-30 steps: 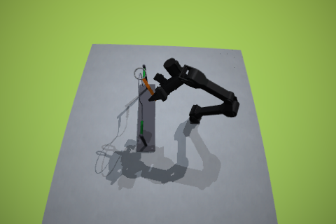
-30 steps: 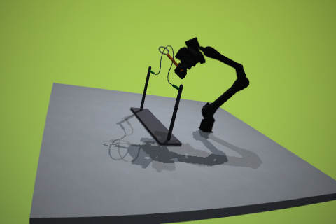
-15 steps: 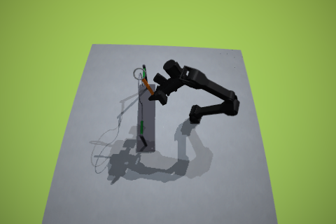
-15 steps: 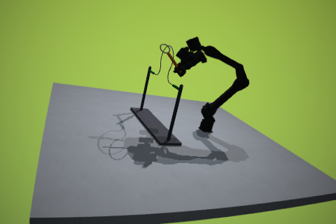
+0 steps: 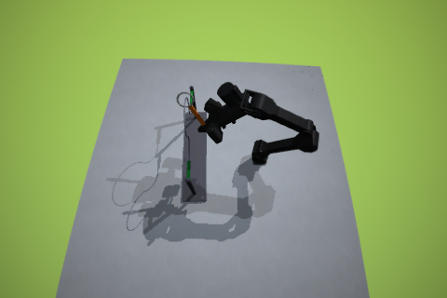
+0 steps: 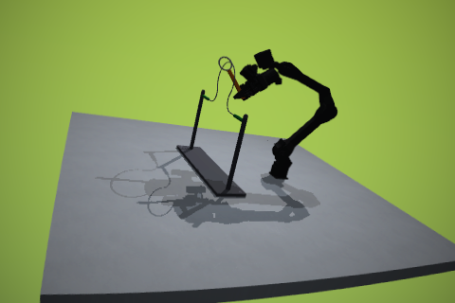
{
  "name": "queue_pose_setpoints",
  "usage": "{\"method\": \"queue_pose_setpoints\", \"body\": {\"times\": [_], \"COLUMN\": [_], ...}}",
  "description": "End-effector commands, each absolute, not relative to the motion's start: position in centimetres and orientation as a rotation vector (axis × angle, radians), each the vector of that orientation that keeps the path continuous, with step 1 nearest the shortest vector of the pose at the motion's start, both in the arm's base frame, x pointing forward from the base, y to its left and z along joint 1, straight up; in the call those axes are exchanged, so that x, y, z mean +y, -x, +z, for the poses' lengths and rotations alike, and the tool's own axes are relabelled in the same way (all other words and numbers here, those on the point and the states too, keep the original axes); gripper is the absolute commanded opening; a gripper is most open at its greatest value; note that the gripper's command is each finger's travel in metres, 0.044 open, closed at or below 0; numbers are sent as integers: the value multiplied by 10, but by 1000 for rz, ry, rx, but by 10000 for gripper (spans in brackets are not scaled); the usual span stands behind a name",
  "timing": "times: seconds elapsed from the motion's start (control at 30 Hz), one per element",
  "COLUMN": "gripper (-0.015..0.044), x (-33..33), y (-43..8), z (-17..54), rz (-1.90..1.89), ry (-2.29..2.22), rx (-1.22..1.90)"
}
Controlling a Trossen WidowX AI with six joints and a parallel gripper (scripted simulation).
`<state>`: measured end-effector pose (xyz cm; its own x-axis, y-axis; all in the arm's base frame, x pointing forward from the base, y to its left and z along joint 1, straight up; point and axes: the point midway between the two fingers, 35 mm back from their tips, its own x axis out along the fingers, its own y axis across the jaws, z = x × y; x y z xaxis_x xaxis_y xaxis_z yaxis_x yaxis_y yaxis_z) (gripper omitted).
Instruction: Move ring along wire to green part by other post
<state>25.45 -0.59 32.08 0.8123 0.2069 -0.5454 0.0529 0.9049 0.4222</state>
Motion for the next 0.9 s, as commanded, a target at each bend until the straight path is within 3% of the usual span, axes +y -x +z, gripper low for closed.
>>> {"method": "queue_pose_setpoints", "body": {"times": [0.0,0.87], "gripper": [-150,-150], "x": [-8,-22], "y": [-255,-255], "z": [321,316], "rz": [68,-46], "ry": [-381,-25], "rx": [616,586]}}
